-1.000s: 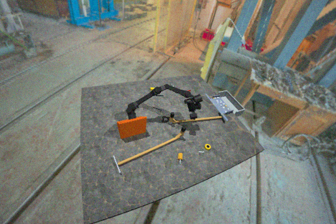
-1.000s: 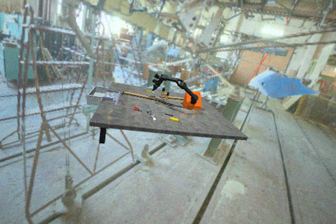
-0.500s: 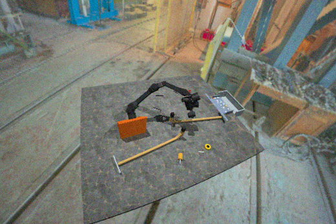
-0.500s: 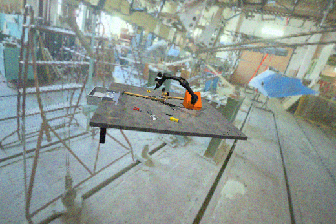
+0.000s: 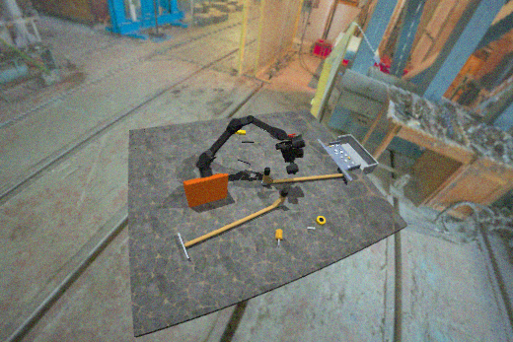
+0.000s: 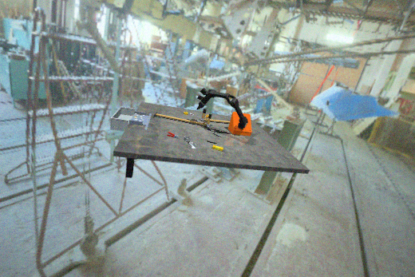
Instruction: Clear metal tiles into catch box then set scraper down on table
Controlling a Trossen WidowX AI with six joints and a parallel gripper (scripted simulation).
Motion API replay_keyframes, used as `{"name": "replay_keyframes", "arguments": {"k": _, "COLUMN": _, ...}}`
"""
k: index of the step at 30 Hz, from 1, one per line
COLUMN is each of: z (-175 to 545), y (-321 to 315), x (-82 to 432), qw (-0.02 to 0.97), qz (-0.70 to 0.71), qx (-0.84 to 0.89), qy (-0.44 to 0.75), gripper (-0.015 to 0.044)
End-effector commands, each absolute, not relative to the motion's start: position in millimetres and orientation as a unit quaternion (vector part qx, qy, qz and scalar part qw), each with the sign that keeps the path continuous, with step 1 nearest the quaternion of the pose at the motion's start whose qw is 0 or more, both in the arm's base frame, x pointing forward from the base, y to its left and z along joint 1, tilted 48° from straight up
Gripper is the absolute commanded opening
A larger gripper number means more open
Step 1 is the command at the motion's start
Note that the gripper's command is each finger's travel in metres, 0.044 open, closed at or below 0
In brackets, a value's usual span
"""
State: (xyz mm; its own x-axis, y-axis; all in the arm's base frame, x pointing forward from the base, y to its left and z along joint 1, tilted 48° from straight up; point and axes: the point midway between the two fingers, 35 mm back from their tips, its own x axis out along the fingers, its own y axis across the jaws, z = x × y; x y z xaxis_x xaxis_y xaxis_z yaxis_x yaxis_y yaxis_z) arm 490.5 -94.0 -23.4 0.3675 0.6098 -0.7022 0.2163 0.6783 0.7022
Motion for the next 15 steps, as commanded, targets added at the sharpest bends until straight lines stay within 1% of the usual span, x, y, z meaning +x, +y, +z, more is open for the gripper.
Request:
{"name": "replay_keyframes", "arguments": {"k": 1, "z": -16, "y": -97, "x": 482, "qw": 0.741, "qz": 0.138, "qx": 0.376, "qy": 0.539, "gripper": 0.0440}}
{"name": "replay_keyframes", "arguments": {"k": 15, "z": -2, "y": -105, "x": 452, "qw": 0.750, "qz": 0.143, "qx": 0.374, "qy": 0.526, "gripper": 0.0440}}
